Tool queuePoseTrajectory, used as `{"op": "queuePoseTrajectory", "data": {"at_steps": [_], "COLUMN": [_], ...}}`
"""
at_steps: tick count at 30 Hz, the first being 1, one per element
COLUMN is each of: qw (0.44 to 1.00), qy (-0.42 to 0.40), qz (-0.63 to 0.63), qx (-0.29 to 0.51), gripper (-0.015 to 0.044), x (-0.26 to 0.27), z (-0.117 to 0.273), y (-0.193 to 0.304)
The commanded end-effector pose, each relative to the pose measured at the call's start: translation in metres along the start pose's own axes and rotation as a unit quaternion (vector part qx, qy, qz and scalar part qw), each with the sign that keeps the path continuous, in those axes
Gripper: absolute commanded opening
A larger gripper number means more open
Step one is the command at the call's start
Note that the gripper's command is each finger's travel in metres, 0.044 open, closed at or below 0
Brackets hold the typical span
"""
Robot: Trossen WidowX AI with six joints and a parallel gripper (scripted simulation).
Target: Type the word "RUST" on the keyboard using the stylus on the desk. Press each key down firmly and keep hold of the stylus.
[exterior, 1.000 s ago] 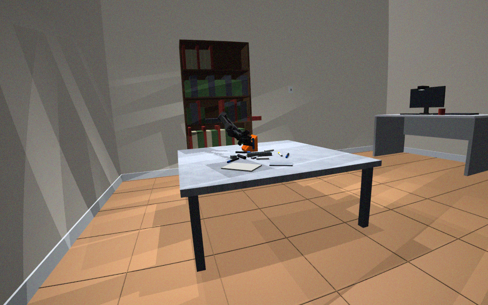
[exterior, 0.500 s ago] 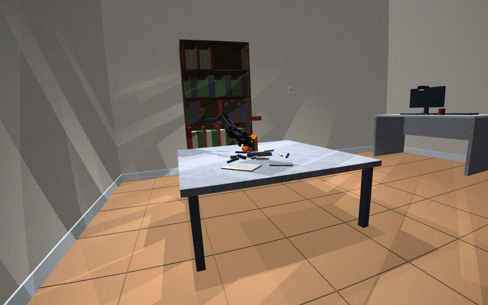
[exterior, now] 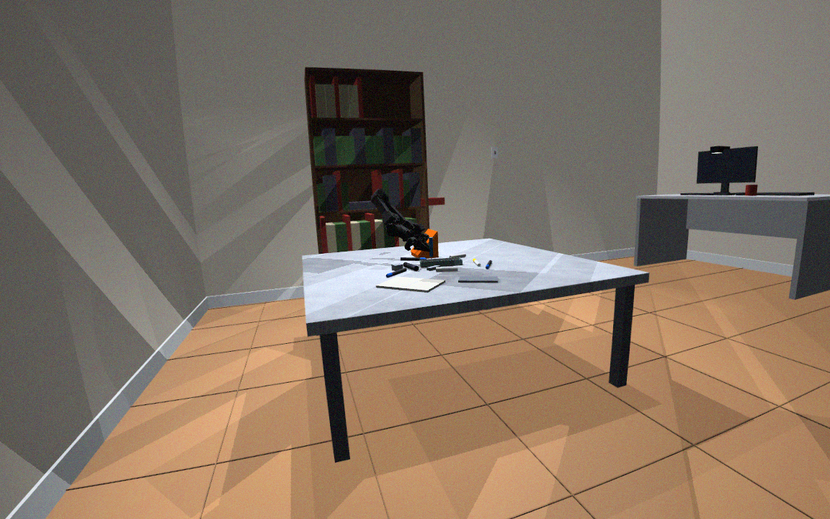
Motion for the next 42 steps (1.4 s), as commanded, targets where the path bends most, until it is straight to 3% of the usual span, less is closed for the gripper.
{"op": "queuePoseTrajectory", "data": {"at_steps": [1,32,35,38,42], "qw": [1.000,1.000,1.000,1.000,1.000], "qy": [-0.003,-0.008,-0.008,-0.008,-0.010], "qz": [0.000,-0.001,-0.001,0.000,0.000], "qx": [-0.002,-0.002,-0.002,-0.002,-0.001], "gripper": [0.0081,0.0084,0.0064,0.0000,0.0000], "x": [0.001,-0.003,-0.003,-0.003,-0.003], "z": [-0.002,0.016,0.016,0.013,0.001], "y": [0.001,-0.032,-0.032,-0.033,-0.040]}}
Point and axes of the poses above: the point midway between the two fingers, 35 mm back from their tips, its own z axis back along the fingers, its own x axis across the jaws, y = z × x, the point moved 3 cm from there along z, back along the fingers, and after that the axes turned 9 degrees about z, right-handed, at the moved point
